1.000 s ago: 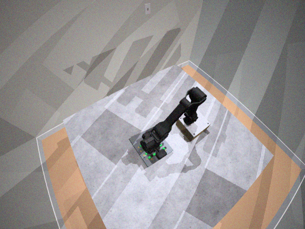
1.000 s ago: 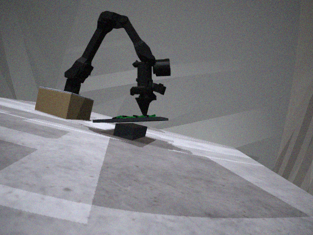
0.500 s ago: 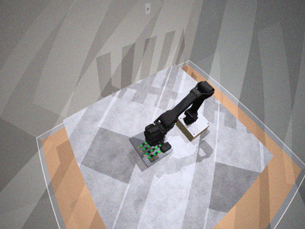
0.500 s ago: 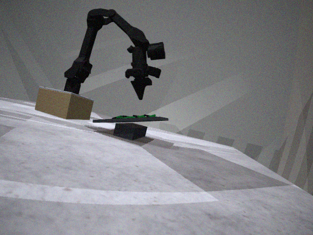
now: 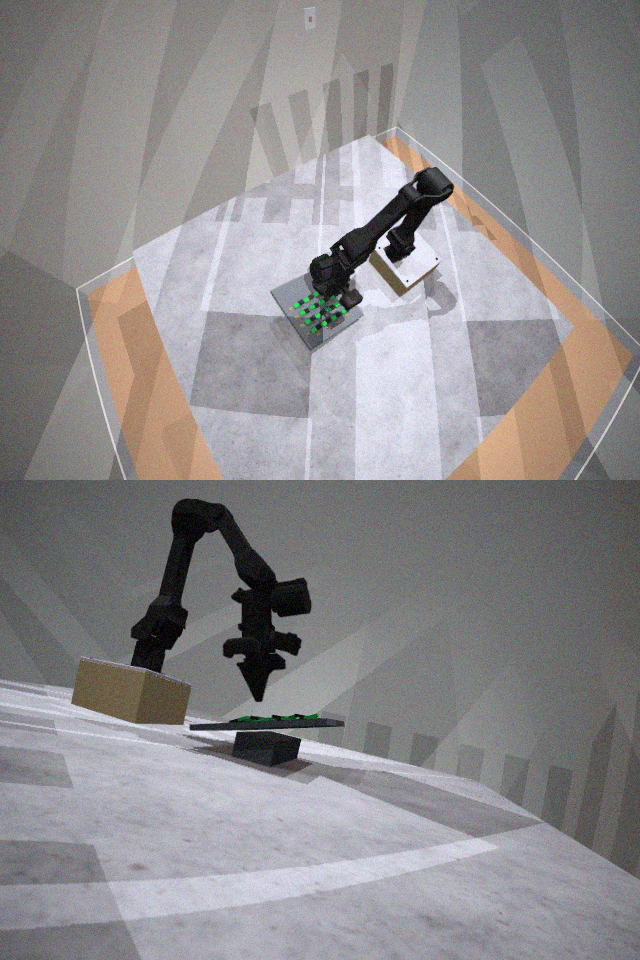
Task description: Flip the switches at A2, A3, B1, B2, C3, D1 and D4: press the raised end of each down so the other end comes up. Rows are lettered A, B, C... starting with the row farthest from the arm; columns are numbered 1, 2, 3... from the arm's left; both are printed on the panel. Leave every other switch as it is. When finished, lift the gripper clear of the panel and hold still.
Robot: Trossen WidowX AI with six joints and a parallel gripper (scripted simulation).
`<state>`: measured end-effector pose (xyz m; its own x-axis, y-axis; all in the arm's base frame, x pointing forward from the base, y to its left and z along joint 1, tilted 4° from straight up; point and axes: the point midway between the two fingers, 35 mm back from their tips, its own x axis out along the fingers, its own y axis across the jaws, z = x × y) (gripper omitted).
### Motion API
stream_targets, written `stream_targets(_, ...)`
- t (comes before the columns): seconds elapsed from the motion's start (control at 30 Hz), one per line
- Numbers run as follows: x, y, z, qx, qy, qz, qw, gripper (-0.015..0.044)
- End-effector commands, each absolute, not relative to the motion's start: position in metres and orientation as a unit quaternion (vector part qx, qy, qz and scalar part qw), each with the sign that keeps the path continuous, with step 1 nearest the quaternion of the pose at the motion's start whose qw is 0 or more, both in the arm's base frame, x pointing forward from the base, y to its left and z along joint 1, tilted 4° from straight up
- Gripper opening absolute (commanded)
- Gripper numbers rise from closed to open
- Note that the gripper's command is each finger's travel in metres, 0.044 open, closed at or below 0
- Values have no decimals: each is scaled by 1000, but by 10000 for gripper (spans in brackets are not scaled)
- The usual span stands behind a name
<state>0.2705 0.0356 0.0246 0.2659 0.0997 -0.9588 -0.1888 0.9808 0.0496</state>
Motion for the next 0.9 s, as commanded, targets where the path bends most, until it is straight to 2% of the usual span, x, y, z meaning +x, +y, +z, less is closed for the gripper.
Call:
stream_targets(0.0, 273, 37, 22, -36, 594, 93, 798, 0)
stream_targets(0.87, 279, 39, -1, -36, 594, 94, 798, 0)
